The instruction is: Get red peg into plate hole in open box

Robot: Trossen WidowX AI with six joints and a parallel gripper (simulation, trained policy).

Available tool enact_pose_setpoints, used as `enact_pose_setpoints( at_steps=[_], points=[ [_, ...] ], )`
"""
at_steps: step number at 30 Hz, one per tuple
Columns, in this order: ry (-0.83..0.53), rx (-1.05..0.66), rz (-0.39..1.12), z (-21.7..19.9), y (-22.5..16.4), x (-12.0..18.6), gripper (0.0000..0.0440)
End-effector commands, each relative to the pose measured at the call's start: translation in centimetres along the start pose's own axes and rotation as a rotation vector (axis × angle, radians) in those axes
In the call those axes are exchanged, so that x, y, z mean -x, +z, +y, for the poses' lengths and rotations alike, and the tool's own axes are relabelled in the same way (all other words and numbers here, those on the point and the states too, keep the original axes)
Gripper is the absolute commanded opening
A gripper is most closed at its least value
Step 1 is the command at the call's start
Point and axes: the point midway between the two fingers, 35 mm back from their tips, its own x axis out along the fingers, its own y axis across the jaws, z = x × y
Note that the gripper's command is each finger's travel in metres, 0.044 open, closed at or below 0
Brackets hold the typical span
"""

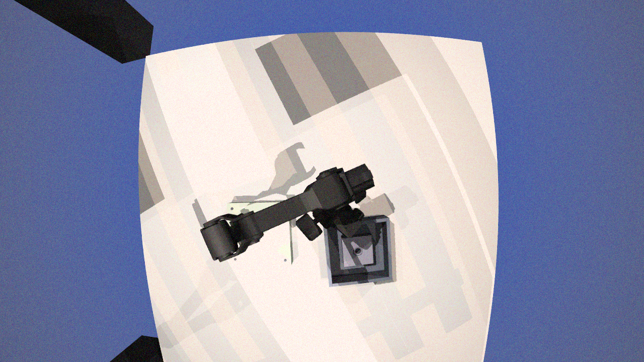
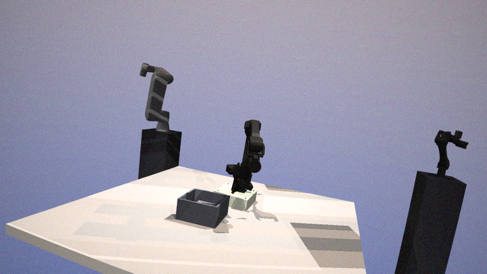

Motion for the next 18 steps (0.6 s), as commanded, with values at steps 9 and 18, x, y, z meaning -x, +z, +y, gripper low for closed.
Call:
enact_pose_setpoints(
  at_steps=[9,18],
  points=[
    [-0.002,-0.085,-0.022,-0.2,5.3,-1.7,0.0000],
    [0.011,-0.092,-0.005,-0.3,8.7,-4.2,0.0000]
  ],
)
